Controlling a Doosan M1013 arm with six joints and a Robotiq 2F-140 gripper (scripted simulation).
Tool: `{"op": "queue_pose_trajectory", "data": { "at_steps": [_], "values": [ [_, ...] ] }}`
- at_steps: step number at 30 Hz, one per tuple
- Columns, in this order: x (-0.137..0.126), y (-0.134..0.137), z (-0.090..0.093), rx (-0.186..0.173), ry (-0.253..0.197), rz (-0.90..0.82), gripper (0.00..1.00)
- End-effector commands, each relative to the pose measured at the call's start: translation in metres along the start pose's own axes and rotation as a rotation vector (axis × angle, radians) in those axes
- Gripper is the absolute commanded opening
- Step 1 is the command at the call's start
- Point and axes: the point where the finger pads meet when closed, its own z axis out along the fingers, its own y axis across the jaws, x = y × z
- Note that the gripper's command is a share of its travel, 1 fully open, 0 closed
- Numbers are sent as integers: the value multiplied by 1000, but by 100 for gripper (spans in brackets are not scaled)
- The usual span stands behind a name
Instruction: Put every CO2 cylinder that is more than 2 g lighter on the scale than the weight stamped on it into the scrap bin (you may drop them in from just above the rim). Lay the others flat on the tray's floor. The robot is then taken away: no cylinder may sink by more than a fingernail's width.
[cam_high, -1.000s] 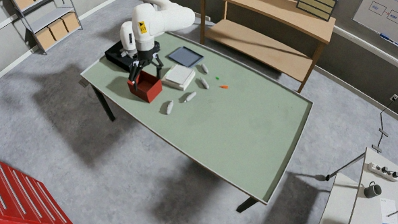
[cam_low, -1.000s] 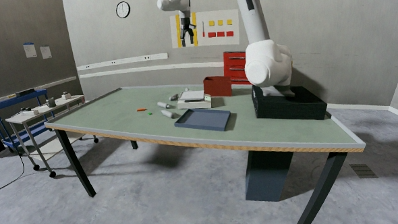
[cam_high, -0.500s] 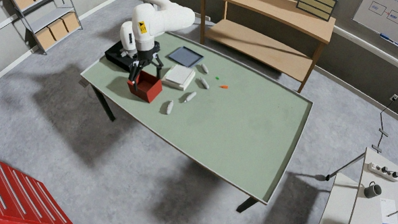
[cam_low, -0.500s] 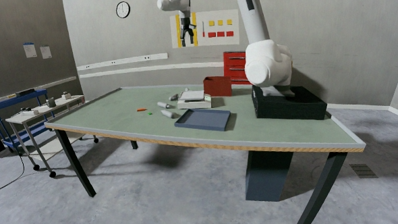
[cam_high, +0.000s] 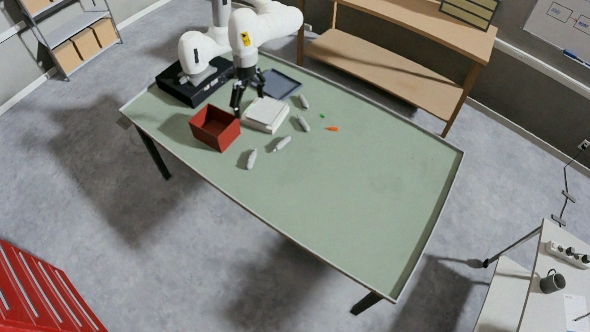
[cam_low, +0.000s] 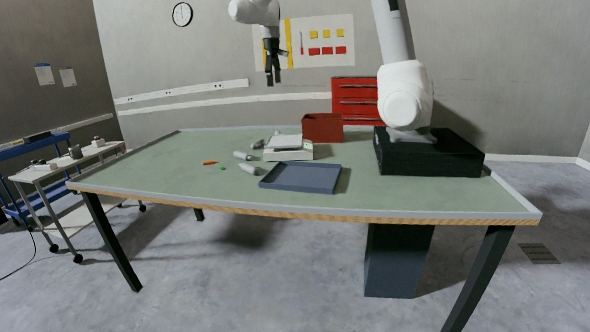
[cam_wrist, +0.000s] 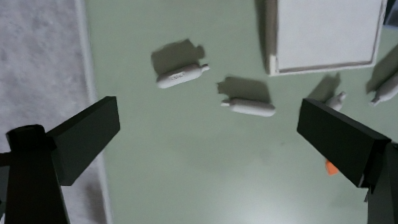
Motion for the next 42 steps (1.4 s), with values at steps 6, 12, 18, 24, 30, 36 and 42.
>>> {"op": "queue_pose_trajectory", "data": {
  "at_steps": [6, 12, 18, 24, 30, 36, 42],
  "values": [
    [39, 125, 50, -34, 6, -82, 100],
    [76, 202, 82, -48, 13, -116, 100],
    [76, 202, 82, -48, 13, -116, 100],
    [52, 231, 79, -47, 16, 22, 40],
    [4, 315, 76, -48, 24, 387, 40],
    [-26, 385, 75, -42, 29, 610, 40],
    [-28, 392, 75, -41, 30, 633, 40]
  ]
}}
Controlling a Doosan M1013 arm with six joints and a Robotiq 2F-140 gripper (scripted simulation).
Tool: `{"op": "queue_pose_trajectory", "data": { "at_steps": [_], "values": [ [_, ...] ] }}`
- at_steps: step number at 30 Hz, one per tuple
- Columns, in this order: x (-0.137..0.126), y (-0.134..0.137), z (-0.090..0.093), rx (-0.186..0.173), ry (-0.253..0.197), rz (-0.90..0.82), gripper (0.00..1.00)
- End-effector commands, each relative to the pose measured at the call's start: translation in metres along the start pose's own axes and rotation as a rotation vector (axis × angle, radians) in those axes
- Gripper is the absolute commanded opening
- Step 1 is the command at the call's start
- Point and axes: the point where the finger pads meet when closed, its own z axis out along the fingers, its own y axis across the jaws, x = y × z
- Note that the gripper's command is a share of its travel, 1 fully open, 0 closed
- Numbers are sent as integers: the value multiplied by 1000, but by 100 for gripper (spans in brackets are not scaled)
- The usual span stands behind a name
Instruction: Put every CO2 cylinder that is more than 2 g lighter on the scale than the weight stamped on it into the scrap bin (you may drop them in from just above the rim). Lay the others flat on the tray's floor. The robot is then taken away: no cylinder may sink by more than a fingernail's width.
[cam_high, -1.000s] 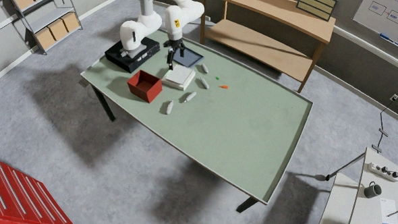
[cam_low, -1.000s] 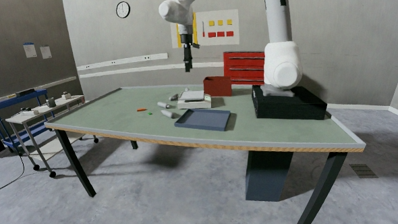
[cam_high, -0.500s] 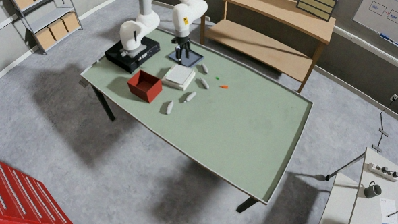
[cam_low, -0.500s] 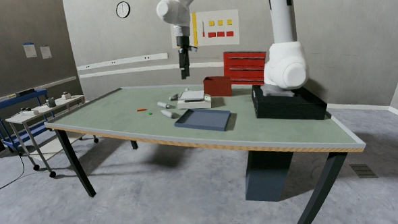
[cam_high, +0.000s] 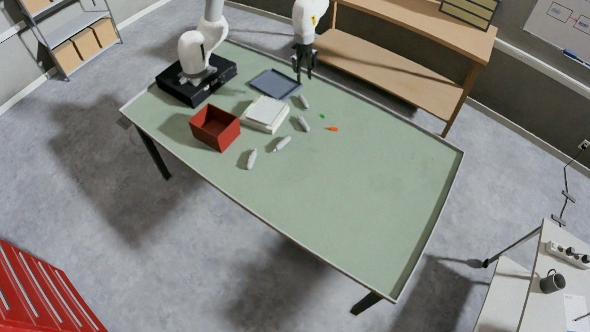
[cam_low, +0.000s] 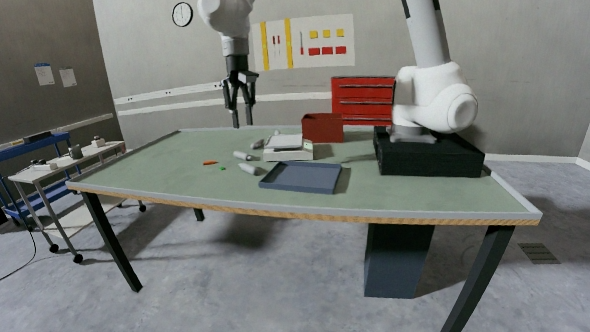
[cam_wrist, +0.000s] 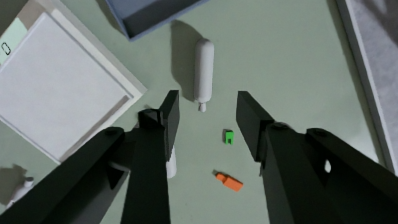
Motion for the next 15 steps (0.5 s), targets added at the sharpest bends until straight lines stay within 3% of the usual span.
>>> {"op": "queue_pose_trajectory", "data": {
  "at_steps": [1, 10, 15],
  "values": [
    [-1, 4, 1, 24, -7, 21, 40],
    [-1, 4, 19, 24, -7, 21, 40],
    [-2, 3, 47, 24, -7, 21, 40]
  ]
}}
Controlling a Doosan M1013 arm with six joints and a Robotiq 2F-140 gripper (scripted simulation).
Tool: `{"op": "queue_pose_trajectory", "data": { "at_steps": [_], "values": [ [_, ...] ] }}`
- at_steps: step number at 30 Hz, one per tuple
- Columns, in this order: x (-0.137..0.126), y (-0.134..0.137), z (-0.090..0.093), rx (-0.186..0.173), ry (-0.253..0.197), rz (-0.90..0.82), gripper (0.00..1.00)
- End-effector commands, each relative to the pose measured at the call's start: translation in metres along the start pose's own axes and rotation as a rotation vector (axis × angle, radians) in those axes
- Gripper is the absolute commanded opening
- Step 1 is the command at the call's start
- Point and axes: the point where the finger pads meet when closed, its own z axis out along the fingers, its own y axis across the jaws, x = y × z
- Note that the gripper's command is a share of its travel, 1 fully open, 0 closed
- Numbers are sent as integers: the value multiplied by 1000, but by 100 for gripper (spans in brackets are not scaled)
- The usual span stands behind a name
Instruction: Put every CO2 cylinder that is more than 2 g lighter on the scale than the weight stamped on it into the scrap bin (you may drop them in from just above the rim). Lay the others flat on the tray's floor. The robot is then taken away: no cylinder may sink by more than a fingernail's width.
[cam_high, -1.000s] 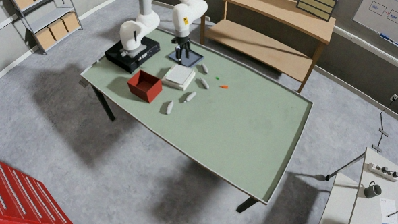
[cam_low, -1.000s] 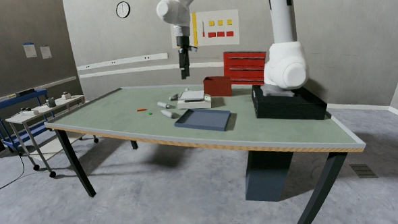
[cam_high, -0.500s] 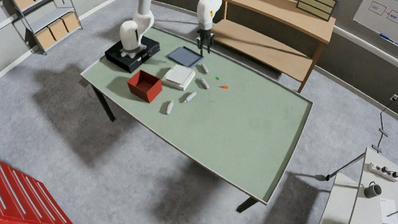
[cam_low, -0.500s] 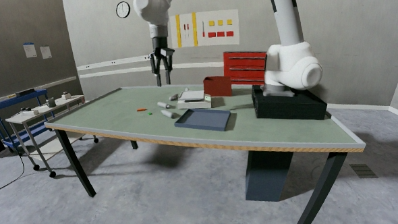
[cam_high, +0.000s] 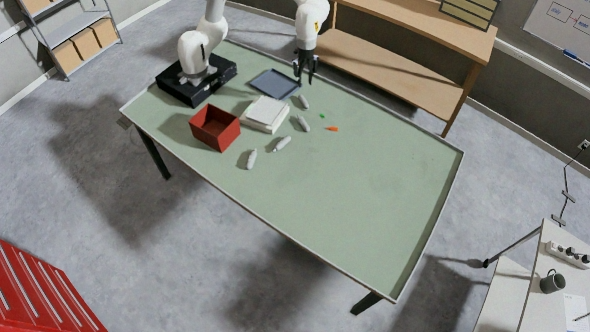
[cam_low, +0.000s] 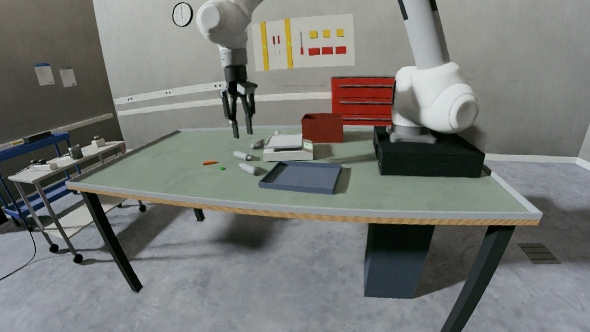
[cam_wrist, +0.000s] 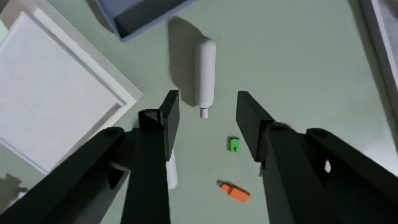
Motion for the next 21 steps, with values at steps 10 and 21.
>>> {"op": "queue_pose_trajectory", "data": {
  "at_steps": [10, 21],
  "values": [
    [-1, 1, 80, -1, -1, 0, 40],
    [-1, 1, 123, -1, -1, 0, 40]
  ]
}}
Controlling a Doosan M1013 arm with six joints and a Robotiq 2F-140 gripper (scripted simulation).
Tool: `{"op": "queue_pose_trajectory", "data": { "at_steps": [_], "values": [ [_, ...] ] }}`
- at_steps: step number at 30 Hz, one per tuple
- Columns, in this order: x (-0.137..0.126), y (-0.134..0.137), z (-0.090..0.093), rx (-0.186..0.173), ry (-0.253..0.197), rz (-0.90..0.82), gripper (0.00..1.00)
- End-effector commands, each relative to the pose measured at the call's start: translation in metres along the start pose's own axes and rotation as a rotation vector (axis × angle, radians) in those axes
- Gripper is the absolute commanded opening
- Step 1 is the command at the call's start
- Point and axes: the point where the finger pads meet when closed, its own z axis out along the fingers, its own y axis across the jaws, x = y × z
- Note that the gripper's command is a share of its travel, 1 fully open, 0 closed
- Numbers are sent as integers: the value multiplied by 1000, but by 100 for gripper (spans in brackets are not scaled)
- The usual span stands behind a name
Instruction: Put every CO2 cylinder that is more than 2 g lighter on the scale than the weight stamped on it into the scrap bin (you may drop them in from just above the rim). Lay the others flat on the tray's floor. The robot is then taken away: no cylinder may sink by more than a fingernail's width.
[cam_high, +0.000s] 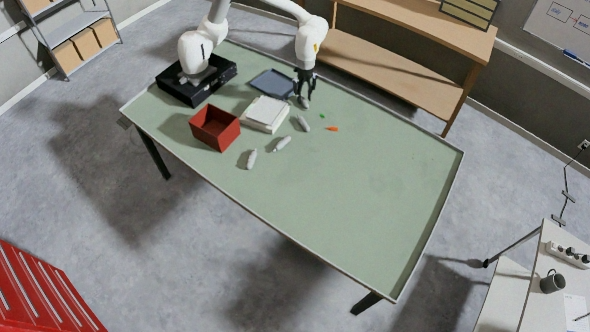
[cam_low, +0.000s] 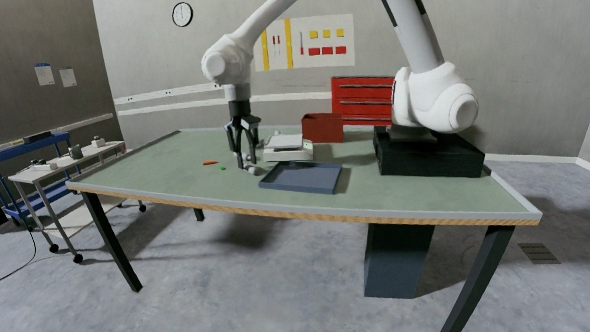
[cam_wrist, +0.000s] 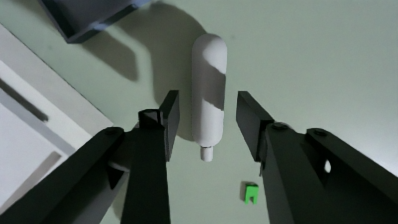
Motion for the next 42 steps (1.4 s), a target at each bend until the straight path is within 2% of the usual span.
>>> {"op": "queue_pose_trajectory", "data": {
  "at_steps": [1, 6, 18, 19, 29, 34, 40, 42],
  "values": [
    [0, 1, 9, -1, -1, 0, 40],
    [0, 1, 17, -1, -1, 0, 40],
    [0, 1, 18, -1, -1, 0, 40],
    [0, 1, 18, -1, -1, 0, 10],
    [0, 1, 16, -1, -1, 0, 10],
    [0, 1, 0, -1, -1, 0, 10],
    [0, 1, -49, -1, -1, 0, 10],
    [0, 1, -49, -1, -1, 0, 10]
  ]
}}
